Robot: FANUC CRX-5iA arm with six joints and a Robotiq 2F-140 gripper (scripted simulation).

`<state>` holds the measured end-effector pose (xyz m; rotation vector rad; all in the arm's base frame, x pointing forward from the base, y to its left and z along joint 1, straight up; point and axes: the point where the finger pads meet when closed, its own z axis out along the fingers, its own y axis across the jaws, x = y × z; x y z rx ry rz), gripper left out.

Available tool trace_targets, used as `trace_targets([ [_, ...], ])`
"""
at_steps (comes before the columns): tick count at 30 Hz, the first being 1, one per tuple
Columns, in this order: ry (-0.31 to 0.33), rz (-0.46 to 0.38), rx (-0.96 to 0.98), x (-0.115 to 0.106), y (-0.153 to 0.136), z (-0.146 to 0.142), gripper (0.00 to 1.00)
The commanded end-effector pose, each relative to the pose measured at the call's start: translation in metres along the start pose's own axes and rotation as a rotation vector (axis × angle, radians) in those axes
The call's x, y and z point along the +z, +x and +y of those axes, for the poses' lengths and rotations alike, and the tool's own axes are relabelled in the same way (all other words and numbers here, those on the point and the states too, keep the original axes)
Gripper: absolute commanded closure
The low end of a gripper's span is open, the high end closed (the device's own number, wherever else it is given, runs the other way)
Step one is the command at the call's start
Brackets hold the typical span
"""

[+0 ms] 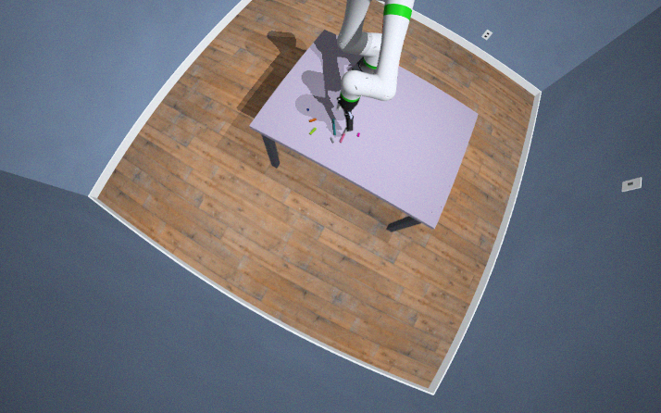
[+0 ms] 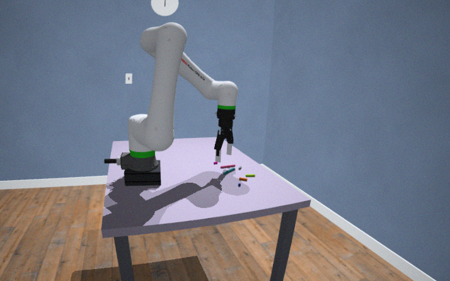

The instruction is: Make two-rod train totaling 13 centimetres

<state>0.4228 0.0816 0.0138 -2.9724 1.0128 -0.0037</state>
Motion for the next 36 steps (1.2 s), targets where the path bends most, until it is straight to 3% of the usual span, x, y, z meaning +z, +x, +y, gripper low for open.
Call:
trace_targets([
  [1,0.0,0.0,0.0,-0.0002,0.0001,-0.0001,0.0],
  [27,0.0,0.0,-0.006,-0.0002,0.0,-0.0002,0.0],
  [36,0.0,0.0,-0.282,-0.0002,-0.0051,-0.0056,0.0],
])
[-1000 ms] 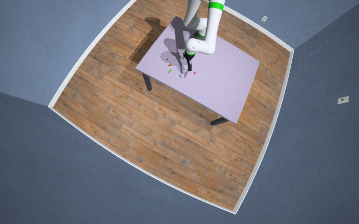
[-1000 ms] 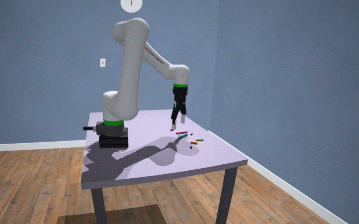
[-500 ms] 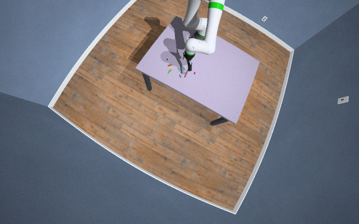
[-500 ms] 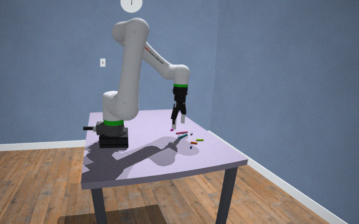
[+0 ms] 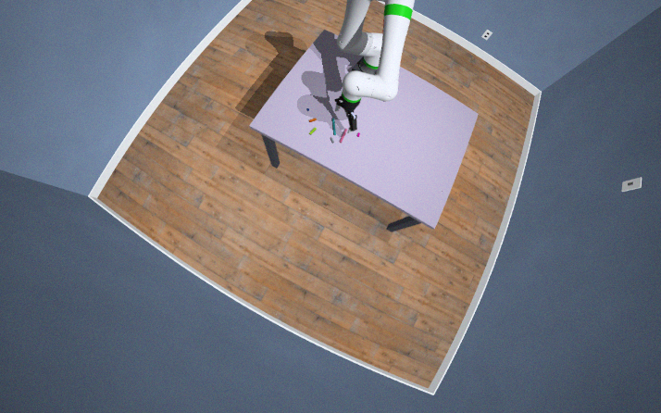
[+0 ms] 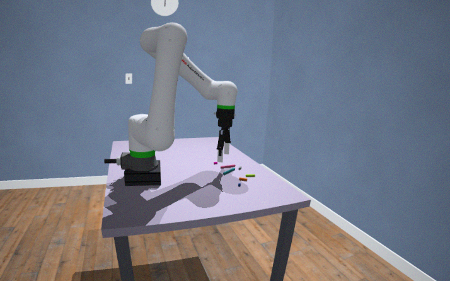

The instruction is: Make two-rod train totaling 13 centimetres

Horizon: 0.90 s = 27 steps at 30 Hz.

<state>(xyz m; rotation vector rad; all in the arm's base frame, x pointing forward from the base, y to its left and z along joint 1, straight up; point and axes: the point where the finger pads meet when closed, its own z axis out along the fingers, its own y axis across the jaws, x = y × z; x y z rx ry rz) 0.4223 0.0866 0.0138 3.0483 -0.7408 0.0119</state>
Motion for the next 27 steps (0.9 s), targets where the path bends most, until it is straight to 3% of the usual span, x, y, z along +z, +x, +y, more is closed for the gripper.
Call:
trace_targets([
  [1,0.005,-0.006,-0.102,0.0,-0.001,-0.002,0.0],
  [27,0.007,-0.003,-0.984,0.0,-0.015,-0.022,0.0],
])
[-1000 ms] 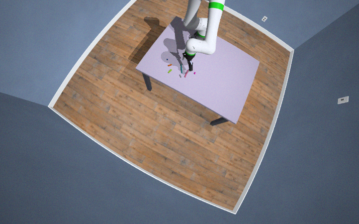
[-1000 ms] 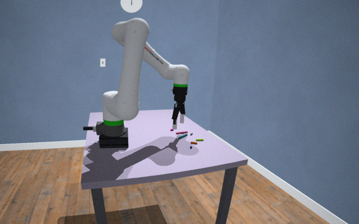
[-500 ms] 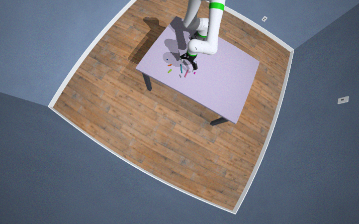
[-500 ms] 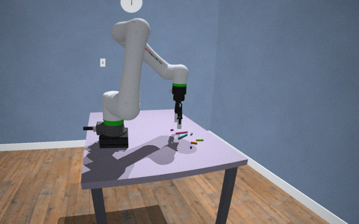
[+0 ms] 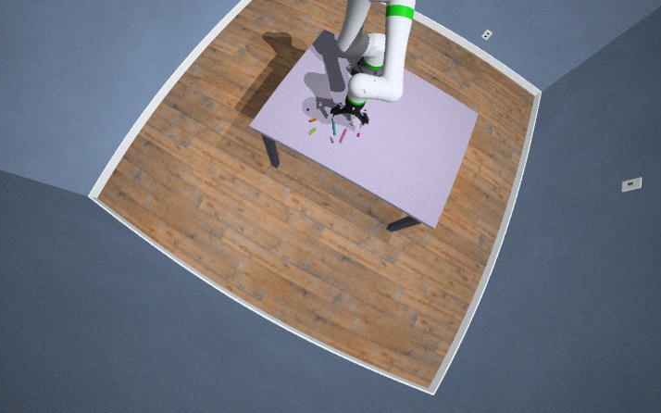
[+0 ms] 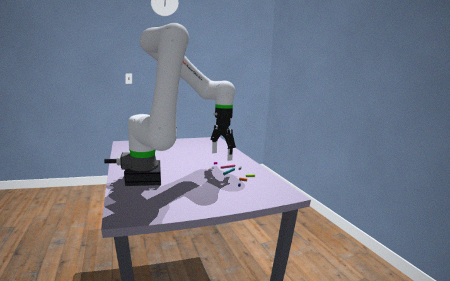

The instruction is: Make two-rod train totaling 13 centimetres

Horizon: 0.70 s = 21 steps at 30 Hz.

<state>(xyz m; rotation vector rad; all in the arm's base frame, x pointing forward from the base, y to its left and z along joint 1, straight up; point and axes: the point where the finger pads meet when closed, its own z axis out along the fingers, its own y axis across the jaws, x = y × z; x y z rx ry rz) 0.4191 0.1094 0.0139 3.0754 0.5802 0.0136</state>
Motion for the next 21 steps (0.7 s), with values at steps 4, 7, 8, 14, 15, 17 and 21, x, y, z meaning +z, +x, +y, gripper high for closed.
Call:
trace_targets([
  [4,0.012,-0.002,-0.265,-0.0003,0.0016,-0.0067,0.0],
  [7,0.013,-0.001,-0.33,-0.0003,0.0019,-0.0084,0.0],
  [8,0.013,-0.001,-0.33,-0.0003,0.0019,-0.0084,0.0],
  [14,0.013,0.0,-0.536,-0.0004,0.003,-0.0139,0.0],
  [15,0.013,0.0,-0.54,-0.0004,0.003,-0.014,0.0],
  [17,0.013,0.0,-0.54,-0.0004,0.003,-0.014,0.0],
  [21,0.013,0.0,-0.54,-0.0004,0.003,-0.014,0.0],
])
